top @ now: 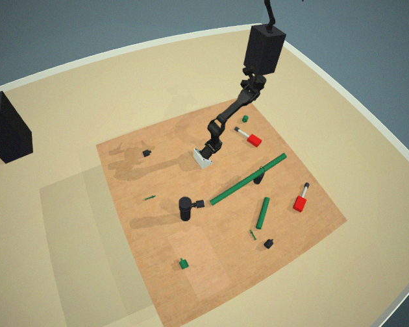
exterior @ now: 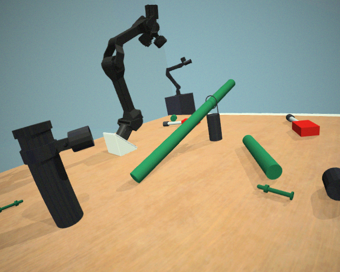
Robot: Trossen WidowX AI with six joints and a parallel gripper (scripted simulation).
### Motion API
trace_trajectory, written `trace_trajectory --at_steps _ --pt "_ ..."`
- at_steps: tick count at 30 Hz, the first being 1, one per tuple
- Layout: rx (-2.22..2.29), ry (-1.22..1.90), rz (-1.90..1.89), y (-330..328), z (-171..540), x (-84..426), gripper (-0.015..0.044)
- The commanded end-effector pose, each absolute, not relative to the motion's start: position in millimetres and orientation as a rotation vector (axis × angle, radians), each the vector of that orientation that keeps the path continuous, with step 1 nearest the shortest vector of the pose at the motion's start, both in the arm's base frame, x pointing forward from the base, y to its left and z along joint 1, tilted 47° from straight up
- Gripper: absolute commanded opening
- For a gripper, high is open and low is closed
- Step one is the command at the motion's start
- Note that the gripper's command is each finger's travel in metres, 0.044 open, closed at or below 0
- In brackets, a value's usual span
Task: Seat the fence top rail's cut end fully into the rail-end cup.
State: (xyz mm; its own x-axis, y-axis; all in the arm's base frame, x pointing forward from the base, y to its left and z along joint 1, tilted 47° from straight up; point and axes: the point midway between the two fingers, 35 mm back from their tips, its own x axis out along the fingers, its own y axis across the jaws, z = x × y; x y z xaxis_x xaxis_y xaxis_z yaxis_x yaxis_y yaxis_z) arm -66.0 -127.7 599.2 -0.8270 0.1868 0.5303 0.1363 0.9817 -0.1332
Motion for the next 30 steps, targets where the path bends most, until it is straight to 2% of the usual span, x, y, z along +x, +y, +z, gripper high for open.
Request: trace_trajectory --at_steps 1,5,16,23,30 --pt "-0.231 -2.557 0.123 -127 599 -67 0.0426" --pt "-0.324 -2.547 0.199 -106 601 -79 0.044" --pt "-0.809 -2.306 0.6 23 596 -100 0.044" --pt "-1.058 -2.009 0.804 102 583 -71 0.044" --pt "-1.226 -1.636 0.942 162 563 -12 0.044"
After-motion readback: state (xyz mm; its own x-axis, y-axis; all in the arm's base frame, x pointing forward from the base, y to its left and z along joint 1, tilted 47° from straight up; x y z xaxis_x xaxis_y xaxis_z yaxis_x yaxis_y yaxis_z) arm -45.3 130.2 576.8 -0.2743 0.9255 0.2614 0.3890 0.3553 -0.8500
